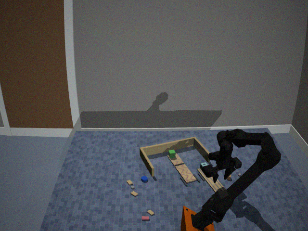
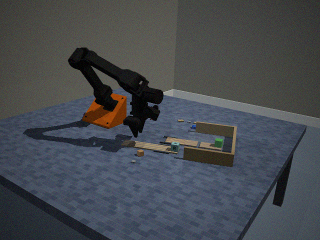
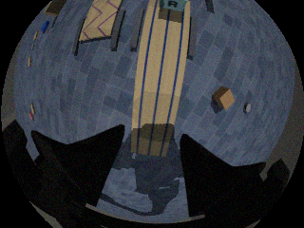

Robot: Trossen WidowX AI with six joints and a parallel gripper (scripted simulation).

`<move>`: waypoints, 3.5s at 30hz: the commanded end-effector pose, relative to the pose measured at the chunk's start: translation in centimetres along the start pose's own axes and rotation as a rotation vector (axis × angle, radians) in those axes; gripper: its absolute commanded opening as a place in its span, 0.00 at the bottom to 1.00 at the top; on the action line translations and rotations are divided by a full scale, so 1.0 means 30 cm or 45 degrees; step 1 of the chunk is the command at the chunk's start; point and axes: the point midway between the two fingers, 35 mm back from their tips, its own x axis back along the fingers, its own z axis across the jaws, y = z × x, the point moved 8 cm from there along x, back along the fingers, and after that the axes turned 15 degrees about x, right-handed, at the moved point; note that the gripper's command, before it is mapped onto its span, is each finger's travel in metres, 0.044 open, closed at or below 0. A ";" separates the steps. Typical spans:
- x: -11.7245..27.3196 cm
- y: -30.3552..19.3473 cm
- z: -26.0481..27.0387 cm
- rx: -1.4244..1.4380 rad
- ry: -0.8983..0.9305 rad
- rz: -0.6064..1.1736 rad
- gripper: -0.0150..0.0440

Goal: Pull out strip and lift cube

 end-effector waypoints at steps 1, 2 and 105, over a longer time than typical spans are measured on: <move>0.005 0.050 -0.012 -0.005 -0.003 0.004 0.88; 0.007 0.062 -0.015 -0.006 -0.003 0.004 0.92; -0.101 0.526 -0.138 -0.036 -0.011 -0.021 0.25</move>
